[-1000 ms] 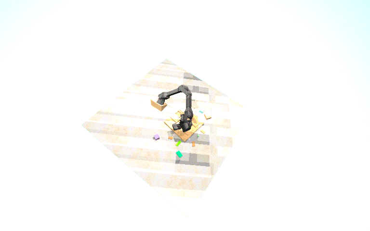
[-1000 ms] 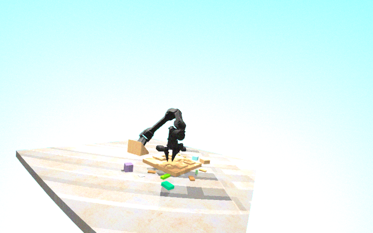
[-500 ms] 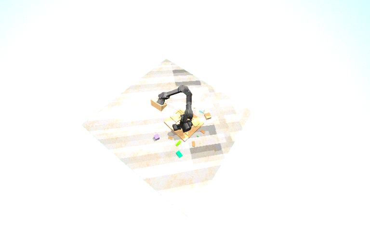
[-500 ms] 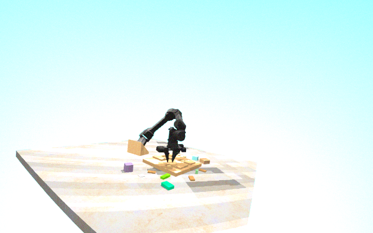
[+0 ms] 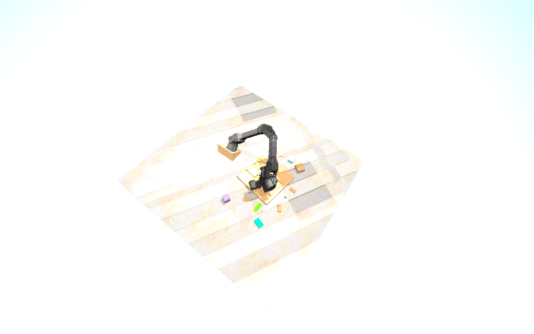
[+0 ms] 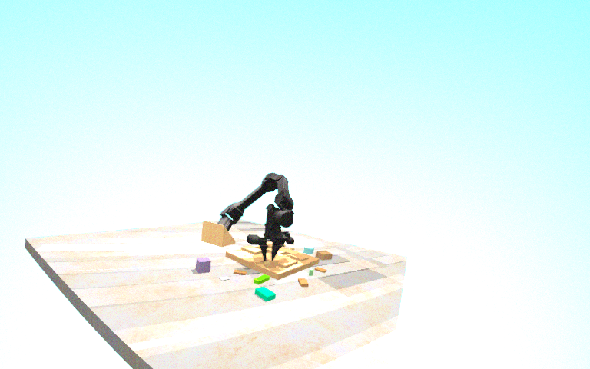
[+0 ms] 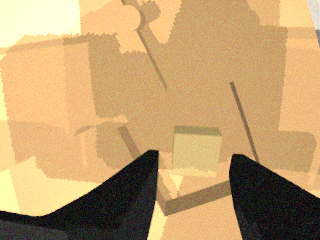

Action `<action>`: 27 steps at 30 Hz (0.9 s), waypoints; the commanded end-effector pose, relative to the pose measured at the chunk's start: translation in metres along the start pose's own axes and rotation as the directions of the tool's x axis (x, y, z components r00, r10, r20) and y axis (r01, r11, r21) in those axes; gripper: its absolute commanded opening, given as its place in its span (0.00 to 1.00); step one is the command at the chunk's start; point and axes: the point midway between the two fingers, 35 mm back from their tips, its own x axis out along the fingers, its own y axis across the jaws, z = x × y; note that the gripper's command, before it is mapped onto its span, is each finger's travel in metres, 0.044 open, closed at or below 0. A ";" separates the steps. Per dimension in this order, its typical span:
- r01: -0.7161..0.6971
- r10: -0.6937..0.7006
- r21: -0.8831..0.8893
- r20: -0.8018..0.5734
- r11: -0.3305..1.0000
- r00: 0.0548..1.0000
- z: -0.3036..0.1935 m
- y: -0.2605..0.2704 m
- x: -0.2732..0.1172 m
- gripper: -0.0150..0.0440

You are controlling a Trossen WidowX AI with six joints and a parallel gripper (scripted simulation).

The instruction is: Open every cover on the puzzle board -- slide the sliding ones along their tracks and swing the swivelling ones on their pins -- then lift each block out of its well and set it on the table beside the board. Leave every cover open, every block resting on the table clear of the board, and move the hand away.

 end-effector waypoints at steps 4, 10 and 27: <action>-0.003 0.003 0.006 -0.005 1.000 1.000 -0.001 -0.001 0.003 0.50; -0.003 0.003 0.006 -0.005 1.000 1.000 -0.001 -0.001 0.005 0.50; 0.000 0.000 0.001 -0.003 1.000 1.000 -0.001 0.000 0.012 0.49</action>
